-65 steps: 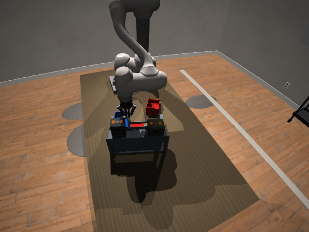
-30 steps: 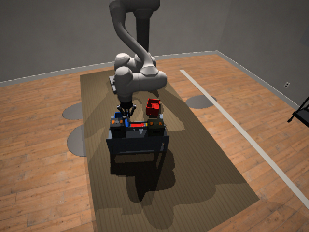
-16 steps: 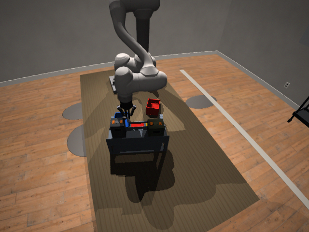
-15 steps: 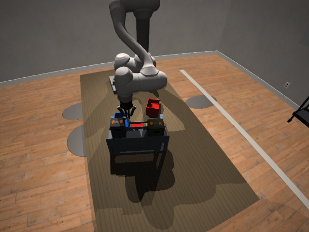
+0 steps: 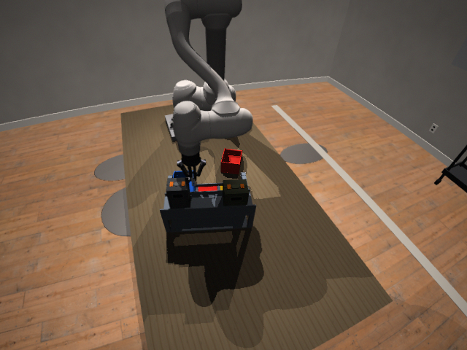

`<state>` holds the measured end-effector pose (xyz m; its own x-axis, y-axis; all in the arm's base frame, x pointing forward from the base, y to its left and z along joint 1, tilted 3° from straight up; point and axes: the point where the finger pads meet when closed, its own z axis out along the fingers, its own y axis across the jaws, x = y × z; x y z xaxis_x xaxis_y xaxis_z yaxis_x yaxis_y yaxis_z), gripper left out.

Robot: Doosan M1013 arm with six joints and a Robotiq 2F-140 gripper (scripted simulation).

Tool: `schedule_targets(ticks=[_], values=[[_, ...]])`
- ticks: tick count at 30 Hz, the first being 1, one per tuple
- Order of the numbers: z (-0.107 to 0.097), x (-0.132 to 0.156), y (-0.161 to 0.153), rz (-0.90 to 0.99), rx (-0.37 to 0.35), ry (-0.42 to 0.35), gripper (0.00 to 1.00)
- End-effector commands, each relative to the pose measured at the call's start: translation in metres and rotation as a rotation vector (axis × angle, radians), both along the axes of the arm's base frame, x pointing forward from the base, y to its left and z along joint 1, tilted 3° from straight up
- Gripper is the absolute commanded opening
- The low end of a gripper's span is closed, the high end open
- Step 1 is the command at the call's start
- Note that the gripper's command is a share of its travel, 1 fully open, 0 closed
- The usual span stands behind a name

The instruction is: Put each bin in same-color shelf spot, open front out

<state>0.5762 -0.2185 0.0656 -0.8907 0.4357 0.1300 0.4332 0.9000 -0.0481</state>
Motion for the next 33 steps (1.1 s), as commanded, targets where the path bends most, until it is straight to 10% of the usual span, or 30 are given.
schedule_targets(ticks=[1, 33], values=[[-0.0001, 0.0018, -0.0009, 0.000, -0.001, -0.003, 0.10], [-0.0004, 0.0050, -0.0024, 0.000, -0.004, -0.009, 0.10]])
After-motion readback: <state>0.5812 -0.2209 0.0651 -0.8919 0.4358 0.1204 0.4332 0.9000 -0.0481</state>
